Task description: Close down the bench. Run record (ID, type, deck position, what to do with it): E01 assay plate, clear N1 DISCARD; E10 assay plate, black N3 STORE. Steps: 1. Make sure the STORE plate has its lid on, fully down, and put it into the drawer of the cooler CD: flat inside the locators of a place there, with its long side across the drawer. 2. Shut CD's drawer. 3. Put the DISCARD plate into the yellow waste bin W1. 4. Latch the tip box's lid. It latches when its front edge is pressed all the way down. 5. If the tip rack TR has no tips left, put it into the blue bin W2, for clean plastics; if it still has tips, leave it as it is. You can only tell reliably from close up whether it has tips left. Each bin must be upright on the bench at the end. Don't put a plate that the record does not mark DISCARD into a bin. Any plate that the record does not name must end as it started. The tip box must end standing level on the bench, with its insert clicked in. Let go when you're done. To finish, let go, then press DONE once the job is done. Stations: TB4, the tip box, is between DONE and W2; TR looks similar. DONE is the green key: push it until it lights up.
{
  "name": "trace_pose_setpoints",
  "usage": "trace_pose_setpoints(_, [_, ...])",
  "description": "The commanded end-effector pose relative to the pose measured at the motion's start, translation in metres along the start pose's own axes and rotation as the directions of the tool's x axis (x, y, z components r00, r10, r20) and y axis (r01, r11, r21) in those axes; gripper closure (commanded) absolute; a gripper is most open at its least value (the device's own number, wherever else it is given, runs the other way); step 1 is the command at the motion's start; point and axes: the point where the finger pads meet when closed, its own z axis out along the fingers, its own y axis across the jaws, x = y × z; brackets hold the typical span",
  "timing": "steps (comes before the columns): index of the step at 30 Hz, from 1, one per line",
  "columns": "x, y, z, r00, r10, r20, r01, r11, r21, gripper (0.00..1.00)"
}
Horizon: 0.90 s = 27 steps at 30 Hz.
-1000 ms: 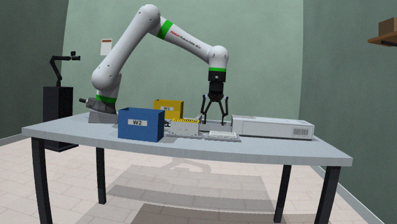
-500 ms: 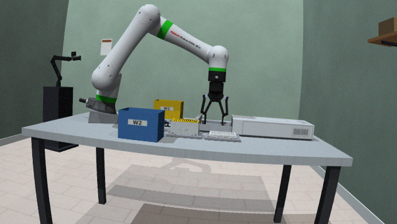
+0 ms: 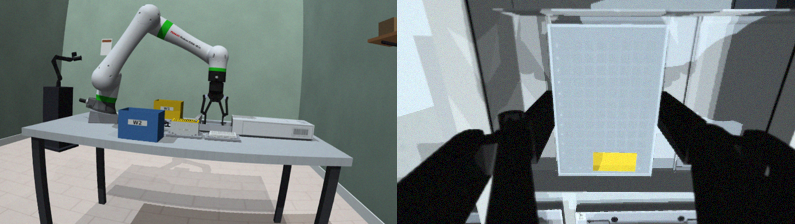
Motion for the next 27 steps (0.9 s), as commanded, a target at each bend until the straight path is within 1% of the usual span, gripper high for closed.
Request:
trace_pose_setpoints(1, [-0.0001, 0.0007, -0.0011, 1.0, 0.0, 0.0, 0.0, 1.0, -0.002, 0.9])
trace_pose_setpoints(18, [-0.0001, 0.0007, -0.0011, 1.0, 0.0, 0.0, 0.0, 1.0, -0.002, 0.9])
trace_pose_setpoints(19, [-0.0001, 0.0007, -0.0011, 1.0, 0.0, 0.0, 0.0, 1.0, -0.002, 0.35])
trace_pose_setpoints(27, [-0.0001, 0.0007, -0.0011, 1.0, 0.0, 0.0, 0.0, 1.0, -0.002, 0.35])
